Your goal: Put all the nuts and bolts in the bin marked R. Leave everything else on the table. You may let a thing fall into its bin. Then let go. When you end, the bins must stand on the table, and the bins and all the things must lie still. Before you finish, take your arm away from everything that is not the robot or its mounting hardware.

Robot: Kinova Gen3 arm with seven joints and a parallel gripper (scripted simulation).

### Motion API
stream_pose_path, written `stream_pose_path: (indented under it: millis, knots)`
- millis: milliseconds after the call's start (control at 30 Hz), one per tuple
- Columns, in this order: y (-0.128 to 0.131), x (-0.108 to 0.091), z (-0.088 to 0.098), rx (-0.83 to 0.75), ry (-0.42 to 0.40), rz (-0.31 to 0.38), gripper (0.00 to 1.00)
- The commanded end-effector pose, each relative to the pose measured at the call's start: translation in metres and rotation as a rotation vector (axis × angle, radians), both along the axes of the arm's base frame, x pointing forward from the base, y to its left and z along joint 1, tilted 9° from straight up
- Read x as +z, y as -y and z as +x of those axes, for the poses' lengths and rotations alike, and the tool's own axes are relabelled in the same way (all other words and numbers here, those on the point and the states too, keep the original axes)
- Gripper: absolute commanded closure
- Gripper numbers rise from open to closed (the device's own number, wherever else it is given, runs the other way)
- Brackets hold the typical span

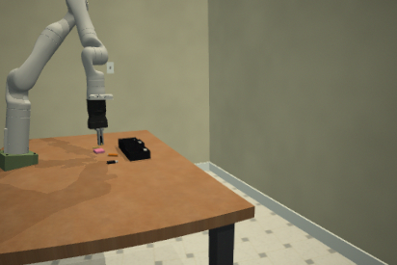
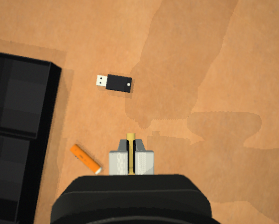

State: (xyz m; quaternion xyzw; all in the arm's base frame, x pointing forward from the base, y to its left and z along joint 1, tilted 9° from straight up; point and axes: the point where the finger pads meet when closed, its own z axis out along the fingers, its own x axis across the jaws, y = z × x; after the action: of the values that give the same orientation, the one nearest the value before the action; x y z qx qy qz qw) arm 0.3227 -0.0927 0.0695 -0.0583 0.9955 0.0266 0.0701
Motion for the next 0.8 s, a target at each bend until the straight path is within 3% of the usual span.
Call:
stream_pose_path:
  millis: [0, 167, 400, 767]
  knots:
    - [0.000, 0.000, 0.000, 0.000, 0.001, 0.000, 1.00]
    - [0.001, 0.012, -0.001, 0.000, 0.001, 0.000, 1.00]
    - [0.001, 0.013, -0.001, 0.000, 0.001, 0.000, 1.00]
    - [-0.035, 0.020, 0.038, 0.000, 0.001, 0.000, 1.00]
